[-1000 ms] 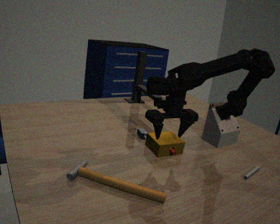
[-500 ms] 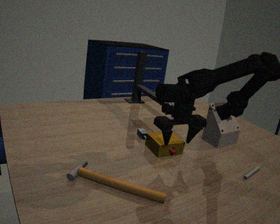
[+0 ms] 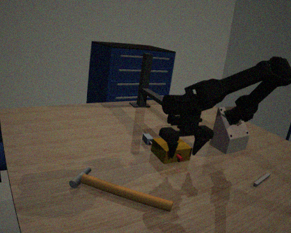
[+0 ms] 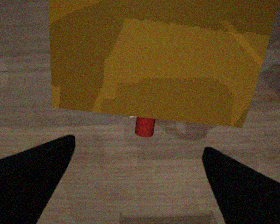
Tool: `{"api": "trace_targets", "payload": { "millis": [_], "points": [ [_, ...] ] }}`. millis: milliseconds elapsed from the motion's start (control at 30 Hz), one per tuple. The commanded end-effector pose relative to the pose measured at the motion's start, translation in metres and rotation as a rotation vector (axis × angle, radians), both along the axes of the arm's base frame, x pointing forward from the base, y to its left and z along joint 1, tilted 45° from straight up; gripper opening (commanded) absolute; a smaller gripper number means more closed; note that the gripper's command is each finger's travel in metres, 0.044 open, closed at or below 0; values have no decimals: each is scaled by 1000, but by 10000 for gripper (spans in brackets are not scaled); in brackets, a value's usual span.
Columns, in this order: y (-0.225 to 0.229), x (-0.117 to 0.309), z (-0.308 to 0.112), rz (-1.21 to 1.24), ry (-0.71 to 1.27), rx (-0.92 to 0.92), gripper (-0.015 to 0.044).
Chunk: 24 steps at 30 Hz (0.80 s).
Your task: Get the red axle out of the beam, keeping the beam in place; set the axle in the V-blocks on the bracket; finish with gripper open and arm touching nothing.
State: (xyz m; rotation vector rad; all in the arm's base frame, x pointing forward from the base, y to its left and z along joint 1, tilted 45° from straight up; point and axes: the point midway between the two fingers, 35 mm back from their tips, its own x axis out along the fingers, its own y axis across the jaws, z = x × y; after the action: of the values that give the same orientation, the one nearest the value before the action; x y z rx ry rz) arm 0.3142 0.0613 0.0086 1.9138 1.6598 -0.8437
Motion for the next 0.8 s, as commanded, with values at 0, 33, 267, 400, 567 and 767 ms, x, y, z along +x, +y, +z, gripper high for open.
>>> {"api": "trace_targets", "payload": {
  "millis": [0, 33, 267, 400, 567, 767],
  "points": [
    [5, -1, -7, -3, 11, 7, 440],
    [7, -1, -8, -3, 11, 8, 440],
    [14, -1, -15, -3, 11, 9, 440],
    [14, -1, -15, -3, 11, 9, 440],
    [13, -1, -14, 0, 7, 4, 414],
    [13, -1, -14, 0, 7, 4, 256]
  ]
}}
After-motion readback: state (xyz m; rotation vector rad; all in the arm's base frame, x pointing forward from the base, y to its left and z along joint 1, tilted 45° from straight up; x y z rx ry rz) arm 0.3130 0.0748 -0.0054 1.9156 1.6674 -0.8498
